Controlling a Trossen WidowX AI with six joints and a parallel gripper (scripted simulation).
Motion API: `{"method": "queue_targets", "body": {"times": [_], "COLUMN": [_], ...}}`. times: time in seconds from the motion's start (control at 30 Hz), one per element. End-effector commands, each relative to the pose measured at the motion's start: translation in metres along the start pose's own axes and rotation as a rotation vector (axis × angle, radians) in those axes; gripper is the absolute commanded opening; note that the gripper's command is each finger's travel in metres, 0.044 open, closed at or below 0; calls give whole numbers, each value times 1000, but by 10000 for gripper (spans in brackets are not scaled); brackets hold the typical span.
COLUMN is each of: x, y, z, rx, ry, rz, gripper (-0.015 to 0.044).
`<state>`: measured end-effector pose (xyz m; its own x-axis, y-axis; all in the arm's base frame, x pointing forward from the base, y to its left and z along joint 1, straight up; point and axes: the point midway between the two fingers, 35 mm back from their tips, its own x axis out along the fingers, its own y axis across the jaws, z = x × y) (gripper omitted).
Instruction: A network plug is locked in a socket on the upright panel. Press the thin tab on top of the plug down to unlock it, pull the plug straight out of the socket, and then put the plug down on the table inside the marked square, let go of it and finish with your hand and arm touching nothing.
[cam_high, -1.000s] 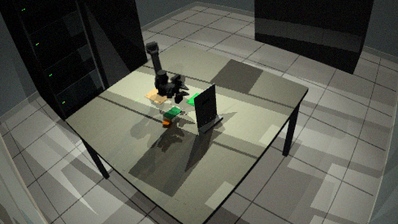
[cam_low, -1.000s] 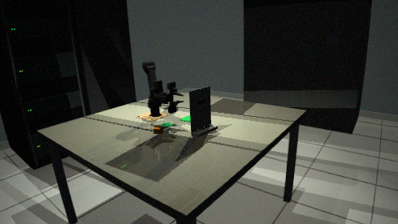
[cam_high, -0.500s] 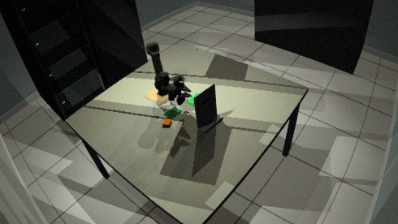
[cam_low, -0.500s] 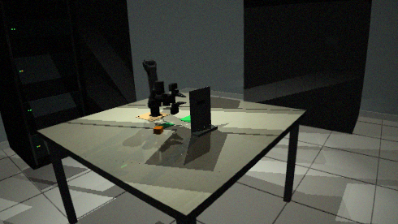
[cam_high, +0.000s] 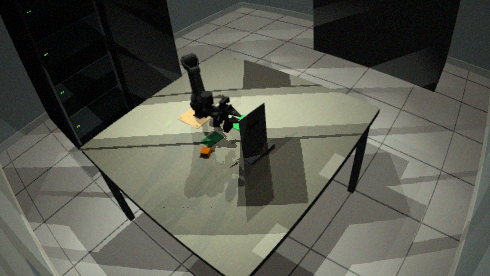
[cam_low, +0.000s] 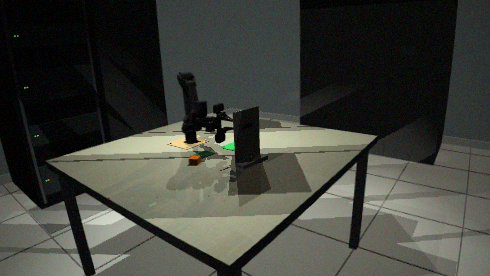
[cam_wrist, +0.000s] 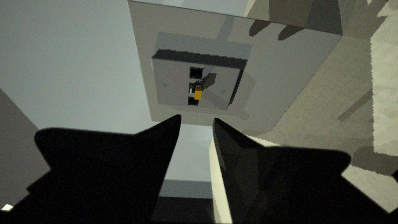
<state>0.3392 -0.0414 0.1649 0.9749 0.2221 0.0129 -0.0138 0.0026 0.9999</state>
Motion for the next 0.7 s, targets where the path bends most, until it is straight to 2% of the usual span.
{"method": "queue_targets", "body": {"times": [0.0,0.67], "x": [7,38], "y": [2,4], "z": [3,12], "rx": [0,-1], "ry": [-3,-3], "rz": [6,8], "gripper": [156,156]}}
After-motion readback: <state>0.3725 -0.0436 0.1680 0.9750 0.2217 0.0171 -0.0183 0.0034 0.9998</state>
